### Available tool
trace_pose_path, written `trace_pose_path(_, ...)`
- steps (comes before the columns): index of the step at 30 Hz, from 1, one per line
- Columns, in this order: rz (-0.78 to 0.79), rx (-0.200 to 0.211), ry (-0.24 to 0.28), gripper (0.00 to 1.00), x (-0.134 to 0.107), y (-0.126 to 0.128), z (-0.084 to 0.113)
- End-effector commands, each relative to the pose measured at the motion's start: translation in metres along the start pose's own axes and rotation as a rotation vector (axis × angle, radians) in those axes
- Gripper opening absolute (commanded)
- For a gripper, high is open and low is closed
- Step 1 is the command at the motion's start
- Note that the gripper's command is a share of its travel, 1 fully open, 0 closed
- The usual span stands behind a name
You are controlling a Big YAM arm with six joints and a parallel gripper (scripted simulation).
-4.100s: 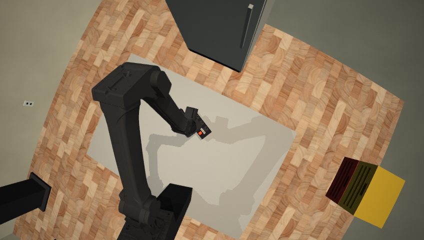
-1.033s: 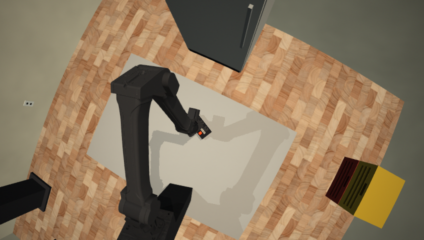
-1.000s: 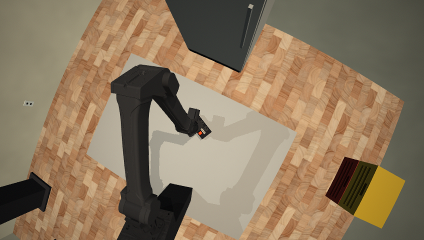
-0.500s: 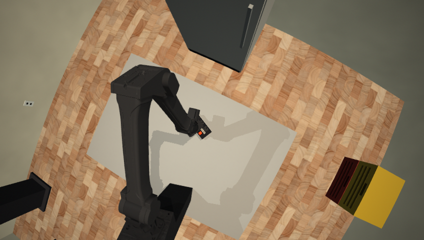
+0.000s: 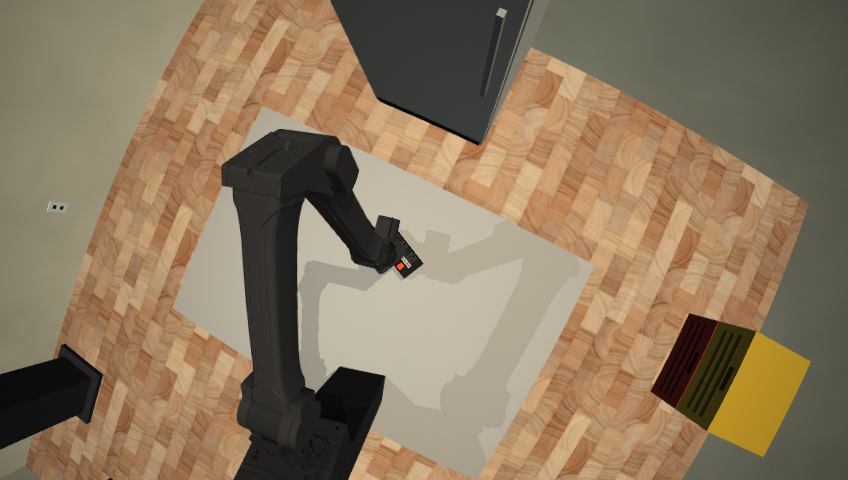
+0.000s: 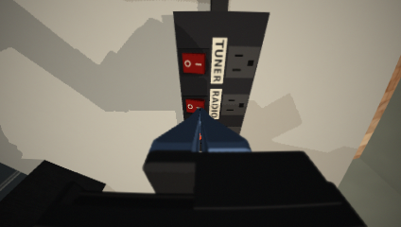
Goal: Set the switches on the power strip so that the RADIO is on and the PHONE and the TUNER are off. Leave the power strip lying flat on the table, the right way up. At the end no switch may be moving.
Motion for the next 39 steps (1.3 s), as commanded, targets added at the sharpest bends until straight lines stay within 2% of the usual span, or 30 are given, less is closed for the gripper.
trace_pose_path(1,0.003,-0.004,-0.020,0.00,0.008,0.003,-0.001)
trace_pose_path(17,0.002,-0.002,-0.007,0.00,-0.003,0.003,0.000)
trace_pose_path(39,0.002,-0.002,-0.006,0.00,-0.003,0.002,0.000)
Point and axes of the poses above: the point where the finger pads meet when closed, its own z axis back along the fingers, its own y axis across the jaws, x = y × z, the point moved 8 cm from there along z, back along the fingers, and after that the axes turned 8 degrees about -z, right-handed, at the moved point
